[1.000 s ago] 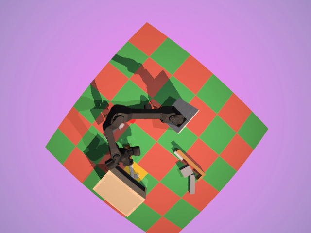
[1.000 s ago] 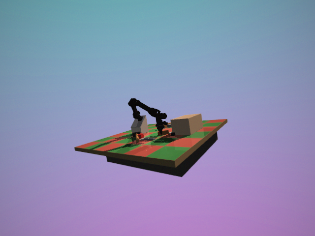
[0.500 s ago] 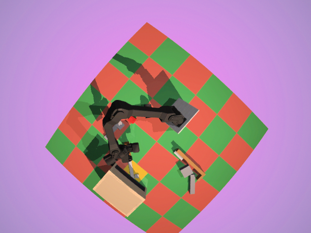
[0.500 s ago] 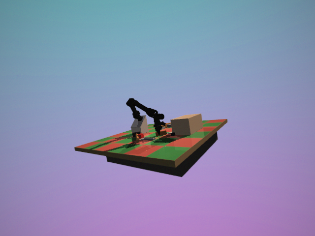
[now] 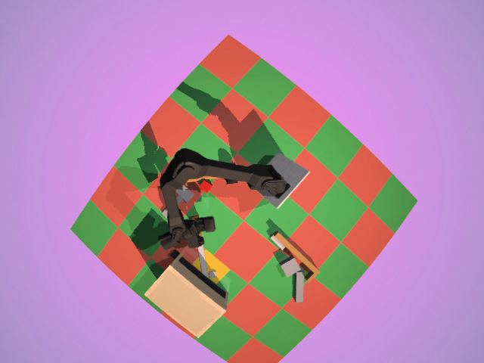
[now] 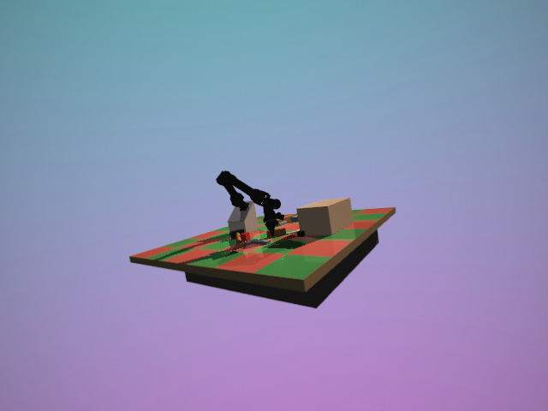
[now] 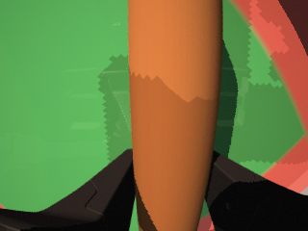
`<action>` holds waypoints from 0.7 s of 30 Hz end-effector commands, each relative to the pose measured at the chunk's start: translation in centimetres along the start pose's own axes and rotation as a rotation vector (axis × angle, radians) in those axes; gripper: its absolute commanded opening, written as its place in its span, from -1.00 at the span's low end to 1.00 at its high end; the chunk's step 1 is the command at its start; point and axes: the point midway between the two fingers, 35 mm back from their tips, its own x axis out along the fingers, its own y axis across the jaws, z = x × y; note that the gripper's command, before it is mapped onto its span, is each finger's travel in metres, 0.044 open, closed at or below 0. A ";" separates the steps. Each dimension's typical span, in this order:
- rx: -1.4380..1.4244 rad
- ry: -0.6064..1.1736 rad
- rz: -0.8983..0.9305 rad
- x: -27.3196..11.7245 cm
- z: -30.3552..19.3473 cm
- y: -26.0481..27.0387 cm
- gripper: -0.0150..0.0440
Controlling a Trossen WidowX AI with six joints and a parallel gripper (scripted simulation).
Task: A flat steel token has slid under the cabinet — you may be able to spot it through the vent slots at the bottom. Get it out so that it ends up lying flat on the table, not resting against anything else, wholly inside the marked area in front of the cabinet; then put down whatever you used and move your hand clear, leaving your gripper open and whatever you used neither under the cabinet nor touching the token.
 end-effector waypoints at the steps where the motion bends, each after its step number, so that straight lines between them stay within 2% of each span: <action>1: -0.003 -0.006 0.007 0.1 -0.8 0.1 -0.49; 21: -0.003 -0.004 0.006 0.1 -4.3 -0.4 -0.49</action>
